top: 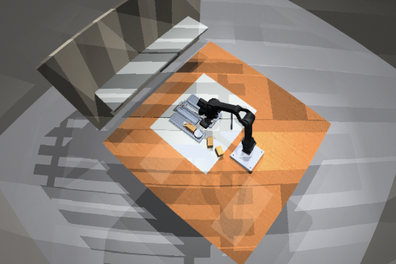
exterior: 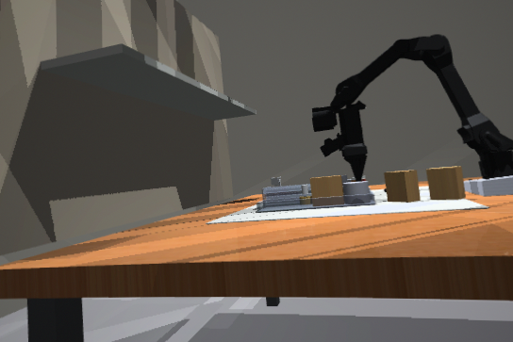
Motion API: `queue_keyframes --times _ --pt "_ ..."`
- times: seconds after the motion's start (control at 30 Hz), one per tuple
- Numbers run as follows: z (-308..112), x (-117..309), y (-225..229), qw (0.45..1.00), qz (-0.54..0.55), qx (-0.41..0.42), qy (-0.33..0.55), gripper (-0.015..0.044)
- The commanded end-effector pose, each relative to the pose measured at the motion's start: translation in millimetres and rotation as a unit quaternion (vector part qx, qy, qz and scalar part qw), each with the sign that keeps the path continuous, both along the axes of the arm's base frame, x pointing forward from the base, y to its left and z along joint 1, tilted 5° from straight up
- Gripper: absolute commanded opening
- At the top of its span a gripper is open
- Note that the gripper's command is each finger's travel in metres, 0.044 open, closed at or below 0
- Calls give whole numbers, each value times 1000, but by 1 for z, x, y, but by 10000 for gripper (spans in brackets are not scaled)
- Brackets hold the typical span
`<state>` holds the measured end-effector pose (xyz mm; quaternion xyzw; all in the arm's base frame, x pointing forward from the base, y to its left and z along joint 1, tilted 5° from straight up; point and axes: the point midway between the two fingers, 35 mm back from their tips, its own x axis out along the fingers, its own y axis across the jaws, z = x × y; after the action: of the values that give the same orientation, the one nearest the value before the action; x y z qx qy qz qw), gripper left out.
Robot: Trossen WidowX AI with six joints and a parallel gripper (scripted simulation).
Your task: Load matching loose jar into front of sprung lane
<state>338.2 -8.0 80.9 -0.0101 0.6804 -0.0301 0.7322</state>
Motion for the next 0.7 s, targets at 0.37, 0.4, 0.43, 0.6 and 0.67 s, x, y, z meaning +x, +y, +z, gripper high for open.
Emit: queue_keyframes --times 0.37,0.4,0.43,0.6,0.67 --pt "-3 6 -1 1000 3 -2 -11 0" --pt "-4 6 -1 1000 3 -2 -11 0" --pt "-4 6 -1 1000 3 -2 -11 0" --pt "-6 6 -1 1000 3 -2 -11 0" --pt "-6 6 -1 1000 3 -2 -11 0"
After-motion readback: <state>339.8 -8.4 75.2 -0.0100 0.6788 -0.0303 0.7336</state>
